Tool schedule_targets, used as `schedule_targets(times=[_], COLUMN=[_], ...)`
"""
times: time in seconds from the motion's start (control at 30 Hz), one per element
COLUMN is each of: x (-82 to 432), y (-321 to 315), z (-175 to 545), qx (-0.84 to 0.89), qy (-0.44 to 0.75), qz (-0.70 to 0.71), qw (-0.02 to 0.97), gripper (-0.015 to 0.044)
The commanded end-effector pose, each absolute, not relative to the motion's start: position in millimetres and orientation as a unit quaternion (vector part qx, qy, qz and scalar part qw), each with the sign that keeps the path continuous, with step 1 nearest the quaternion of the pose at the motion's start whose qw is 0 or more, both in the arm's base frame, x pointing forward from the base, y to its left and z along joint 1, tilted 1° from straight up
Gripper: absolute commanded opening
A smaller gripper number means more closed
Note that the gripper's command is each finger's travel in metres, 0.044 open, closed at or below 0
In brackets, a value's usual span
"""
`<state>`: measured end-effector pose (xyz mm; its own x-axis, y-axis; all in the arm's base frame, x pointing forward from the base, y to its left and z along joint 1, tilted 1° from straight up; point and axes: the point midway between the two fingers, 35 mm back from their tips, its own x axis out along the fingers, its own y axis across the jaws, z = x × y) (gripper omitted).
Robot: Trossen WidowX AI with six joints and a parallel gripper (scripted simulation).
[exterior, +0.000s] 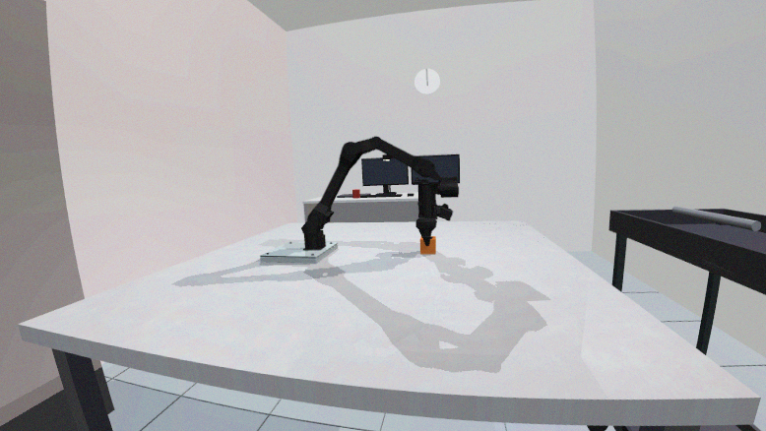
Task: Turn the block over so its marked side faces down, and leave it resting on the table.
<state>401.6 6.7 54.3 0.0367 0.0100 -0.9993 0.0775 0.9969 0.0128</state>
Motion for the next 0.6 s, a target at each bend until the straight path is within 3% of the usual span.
schedule_targets(times=[0.0, 0.33, 0.47, 0.57], x=[401.8, 401.8, 401.7, 400.9], y=[6.9, 6.9, 6.7, 6.6], z=[53.9, 53.9, 68.9, 83.0], qx=[0.034, 0.034, 0.034, 0.033], qy=[0.693, 0.693, 0.693, 0.693], qz=[-0.024, -0.024, -0.024, -0.024], qw=[0.719, 0.719, 0.719, 0.719], gripper=[0.0170, 0.0103, 0.0000, 0.0000])
